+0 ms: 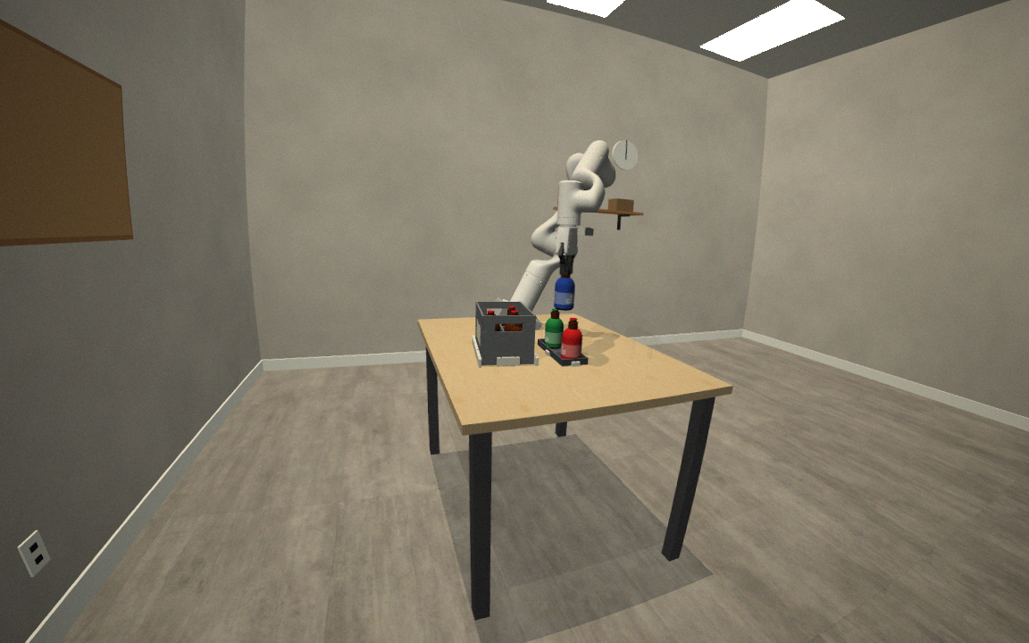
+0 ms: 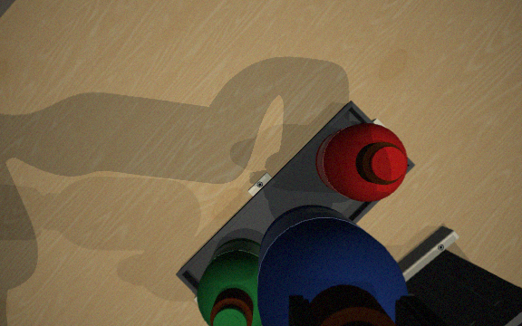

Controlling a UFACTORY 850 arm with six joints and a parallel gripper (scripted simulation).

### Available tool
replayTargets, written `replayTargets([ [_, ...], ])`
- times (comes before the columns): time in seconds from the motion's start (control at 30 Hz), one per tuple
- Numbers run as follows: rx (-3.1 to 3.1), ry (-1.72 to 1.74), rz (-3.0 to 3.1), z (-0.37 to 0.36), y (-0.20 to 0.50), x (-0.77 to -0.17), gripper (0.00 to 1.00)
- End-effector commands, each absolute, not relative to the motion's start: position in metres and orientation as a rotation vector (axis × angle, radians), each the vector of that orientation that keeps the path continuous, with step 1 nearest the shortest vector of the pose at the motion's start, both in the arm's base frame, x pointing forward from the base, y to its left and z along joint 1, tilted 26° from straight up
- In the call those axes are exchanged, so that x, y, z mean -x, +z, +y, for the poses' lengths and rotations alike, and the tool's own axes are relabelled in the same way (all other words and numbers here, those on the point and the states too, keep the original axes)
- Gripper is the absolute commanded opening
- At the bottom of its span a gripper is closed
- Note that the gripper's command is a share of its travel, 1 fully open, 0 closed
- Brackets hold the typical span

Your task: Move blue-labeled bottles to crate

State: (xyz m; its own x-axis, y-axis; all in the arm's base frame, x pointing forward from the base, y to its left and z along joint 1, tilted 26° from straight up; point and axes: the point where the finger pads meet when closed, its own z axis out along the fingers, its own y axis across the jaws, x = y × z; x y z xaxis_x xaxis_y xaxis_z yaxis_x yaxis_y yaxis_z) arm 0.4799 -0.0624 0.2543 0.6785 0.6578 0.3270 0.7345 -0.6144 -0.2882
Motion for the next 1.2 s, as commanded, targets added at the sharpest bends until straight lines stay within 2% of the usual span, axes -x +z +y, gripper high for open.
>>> replayTargets([
  [0.0, 2.495, -0.267, -1.088, -0.0635, 0.2567, -0.4806, 0.00],
  [1.17, 2.495, -0.267, -1.088, -0.0667, 0.2635, -0.4806, 0.00],
])
